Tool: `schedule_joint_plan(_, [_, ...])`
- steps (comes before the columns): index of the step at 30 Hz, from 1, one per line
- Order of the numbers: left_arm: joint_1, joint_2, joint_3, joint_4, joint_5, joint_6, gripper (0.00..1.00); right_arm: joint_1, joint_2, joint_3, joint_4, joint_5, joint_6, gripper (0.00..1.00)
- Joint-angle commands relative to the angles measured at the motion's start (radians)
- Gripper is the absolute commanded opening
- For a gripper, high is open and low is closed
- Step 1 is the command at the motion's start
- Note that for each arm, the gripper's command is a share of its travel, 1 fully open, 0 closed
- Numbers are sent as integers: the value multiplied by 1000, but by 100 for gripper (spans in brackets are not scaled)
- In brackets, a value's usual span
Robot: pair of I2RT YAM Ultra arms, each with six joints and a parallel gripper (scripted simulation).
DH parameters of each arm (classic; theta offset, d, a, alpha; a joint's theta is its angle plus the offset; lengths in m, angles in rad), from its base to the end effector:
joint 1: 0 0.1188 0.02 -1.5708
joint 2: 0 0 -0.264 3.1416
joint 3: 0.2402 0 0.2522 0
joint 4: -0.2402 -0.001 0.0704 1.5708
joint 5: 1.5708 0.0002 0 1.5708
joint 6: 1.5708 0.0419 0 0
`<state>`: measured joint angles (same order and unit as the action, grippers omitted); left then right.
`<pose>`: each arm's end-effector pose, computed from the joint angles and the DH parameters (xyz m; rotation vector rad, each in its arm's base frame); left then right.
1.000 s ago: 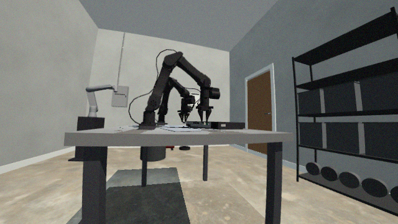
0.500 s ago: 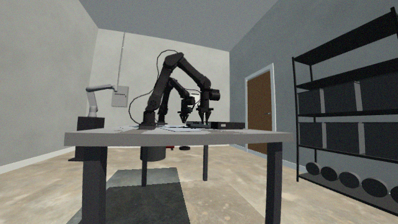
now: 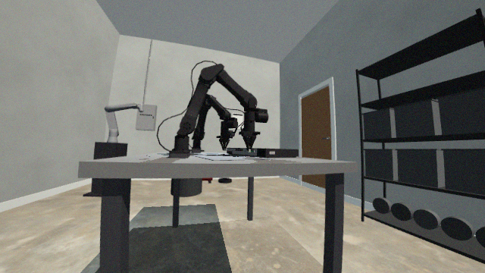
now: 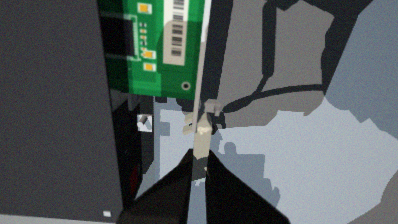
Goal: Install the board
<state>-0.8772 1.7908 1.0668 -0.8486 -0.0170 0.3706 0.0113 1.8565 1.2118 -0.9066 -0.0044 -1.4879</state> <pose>0.1934 -0.2300 0.1468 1.8338 2.5476 0.0265 0.3282 0.0049 0.1606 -2.1287 2.2867 -0.0154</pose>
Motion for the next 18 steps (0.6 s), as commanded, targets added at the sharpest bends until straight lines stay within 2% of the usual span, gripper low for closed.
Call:
schedule_joint_plan(1, [7, -27, -9, 14, 8, 3, 3, -3, -2, -10, 9, 0, 8, 4])
schedule_joint_plan(4, [7, -27, -9, 14, 8, 3, 3, -3, -2, -10, 9, 0, 8, 0])
schedule_joint_plan(5, [7, -27, -9, 14, 8, 3, 3, -3, -2, -10, 9, 0, 8, 4])
schedule_joint_plan(10, [2, -18, 2, 4, 2, 1, 3, -3, 19, 28, -12, 0, -118, 4])
schedule_joint_plan(18, [2, -18, 2, 4, 2, 1, 3, -2, 30, 43, -16, -4, -208, 4])
